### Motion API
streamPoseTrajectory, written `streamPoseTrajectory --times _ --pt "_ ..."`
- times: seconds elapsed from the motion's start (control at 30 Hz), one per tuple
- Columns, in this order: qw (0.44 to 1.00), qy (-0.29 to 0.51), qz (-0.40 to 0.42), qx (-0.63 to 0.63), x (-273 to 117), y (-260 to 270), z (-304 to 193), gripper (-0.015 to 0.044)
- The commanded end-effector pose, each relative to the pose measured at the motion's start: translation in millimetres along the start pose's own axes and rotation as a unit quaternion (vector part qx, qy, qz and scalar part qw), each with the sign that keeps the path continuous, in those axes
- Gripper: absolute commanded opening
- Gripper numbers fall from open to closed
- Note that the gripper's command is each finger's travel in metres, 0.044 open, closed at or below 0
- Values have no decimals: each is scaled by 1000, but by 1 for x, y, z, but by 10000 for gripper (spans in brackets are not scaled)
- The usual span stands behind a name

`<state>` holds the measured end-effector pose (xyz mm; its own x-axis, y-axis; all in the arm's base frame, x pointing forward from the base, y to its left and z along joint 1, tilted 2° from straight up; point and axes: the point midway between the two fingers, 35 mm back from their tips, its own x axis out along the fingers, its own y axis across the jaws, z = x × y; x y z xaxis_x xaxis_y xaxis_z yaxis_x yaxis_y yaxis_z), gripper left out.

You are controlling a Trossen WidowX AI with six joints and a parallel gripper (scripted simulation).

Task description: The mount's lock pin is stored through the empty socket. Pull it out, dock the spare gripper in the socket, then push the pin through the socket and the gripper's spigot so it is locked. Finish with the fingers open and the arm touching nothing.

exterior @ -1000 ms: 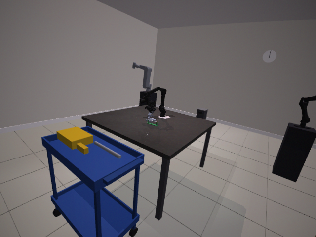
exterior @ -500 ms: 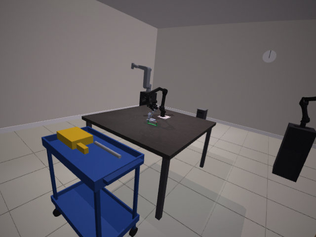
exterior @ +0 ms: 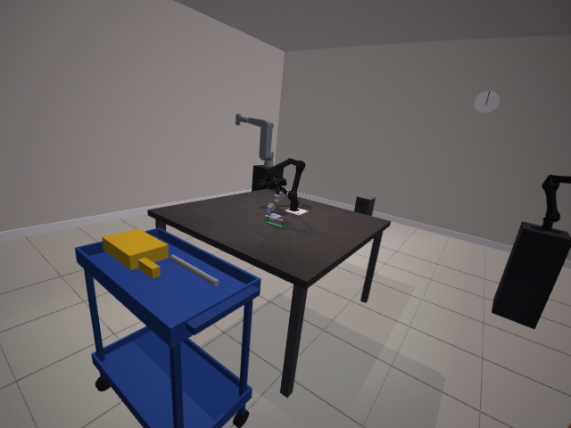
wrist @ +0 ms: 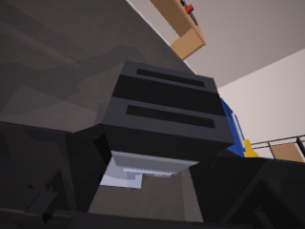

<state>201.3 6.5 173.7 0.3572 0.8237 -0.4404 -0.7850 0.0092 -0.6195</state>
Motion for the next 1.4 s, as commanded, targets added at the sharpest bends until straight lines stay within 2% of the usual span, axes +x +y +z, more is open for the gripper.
streamPoseTrajectory --times 0.0,0.23,0.57,1.37 --pt "999 -3 -29 -15 -2 -5 4 0" --pt "999 -4 -30 -18 -2 -5 4 0" --pt "994 -12 -48 -98 1 -3 2 0" --pt "995 -29 -44 -85 15 -10 -19 0"
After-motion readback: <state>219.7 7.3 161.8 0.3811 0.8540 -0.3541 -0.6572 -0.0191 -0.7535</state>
